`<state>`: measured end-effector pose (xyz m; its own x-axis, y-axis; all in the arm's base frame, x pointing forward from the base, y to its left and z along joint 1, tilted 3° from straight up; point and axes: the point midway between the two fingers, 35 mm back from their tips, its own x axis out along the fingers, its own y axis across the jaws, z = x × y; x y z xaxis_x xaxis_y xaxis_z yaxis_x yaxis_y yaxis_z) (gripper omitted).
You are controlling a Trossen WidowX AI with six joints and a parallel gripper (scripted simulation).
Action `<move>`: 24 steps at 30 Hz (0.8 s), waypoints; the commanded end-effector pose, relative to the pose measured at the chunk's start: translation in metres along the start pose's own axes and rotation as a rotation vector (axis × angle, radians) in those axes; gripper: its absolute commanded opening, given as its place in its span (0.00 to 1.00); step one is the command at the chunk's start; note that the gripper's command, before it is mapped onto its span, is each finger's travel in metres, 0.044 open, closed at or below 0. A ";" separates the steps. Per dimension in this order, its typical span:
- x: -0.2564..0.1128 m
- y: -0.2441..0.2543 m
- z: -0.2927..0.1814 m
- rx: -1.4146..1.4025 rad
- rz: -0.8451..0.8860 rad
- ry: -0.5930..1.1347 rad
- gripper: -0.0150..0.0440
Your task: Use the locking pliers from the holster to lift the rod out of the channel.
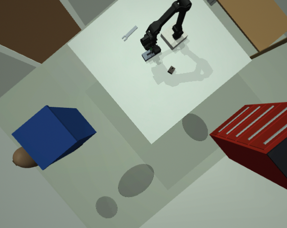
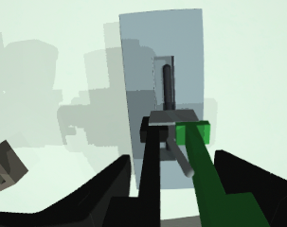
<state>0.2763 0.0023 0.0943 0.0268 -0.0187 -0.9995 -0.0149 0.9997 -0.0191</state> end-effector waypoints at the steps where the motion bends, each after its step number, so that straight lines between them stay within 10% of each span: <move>1: -0.006 -0.002 0.001 -0.001 -0.005 -0.005 0.43; 24: -0.027 -0.006 0.001 0.000 0.008 -0.005 0.43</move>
<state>0.2752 0.0009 0.1152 0.0220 0.0008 -0.9998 -0.0170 0.9999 0.0004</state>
